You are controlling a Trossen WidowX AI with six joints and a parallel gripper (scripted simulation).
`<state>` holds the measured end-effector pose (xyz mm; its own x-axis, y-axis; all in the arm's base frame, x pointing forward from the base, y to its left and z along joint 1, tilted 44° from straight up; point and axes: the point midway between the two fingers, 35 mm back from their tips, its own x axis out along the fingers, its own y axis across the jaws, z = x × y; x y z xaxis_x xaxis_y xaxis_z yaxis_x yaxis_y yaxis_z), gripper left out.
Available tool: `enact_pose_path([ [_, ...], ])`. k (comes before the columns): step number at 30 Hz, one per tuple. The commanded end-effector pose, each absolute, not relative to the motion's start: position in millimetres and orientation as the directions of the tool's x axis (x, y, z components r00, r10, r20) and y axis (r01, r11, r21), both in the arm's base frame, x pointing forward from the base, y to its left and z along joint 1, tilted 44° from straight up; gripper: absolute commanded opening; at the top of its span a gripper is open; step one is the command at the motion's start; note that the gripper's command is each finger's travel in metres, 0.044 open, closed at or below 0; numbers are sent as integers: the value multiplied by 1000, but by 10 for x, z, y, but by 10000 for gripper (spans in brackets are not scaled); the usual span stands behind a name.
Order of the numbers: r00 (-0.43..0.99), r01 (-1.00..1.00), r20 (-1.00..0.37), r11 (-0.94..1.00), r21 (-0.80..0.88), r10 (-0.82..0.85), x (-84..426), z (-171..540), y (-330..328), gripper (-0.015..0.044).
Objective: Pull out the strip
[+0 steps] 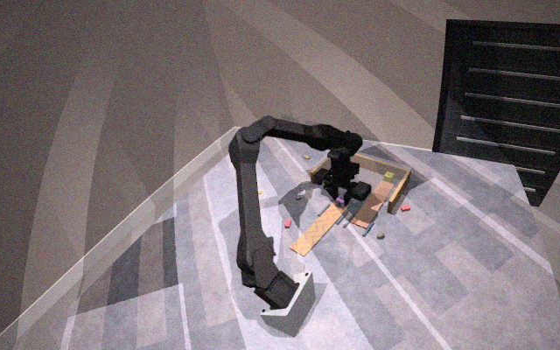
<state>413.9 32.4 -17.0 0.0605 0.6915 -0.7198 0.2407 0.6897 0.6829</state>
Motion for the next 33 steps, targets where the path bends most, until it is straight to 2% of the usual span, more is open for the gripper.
enact_pose_path([
  [1,62,241,-720,690,683,691,4141,-167,318,138],
  [5,62,241,-720,690,683,691,4141,-167,318,111],
  [9,61,241,-720,690,683,691,4114,-153,301,6],
  [10,61,242,-720,690,683,691,4079,-137,281,0],
  [22,59,250,-719,687,682,693,3544,81,39,0],
  [33,58,252,-718,686,682,693,3277,76,28,0],
])
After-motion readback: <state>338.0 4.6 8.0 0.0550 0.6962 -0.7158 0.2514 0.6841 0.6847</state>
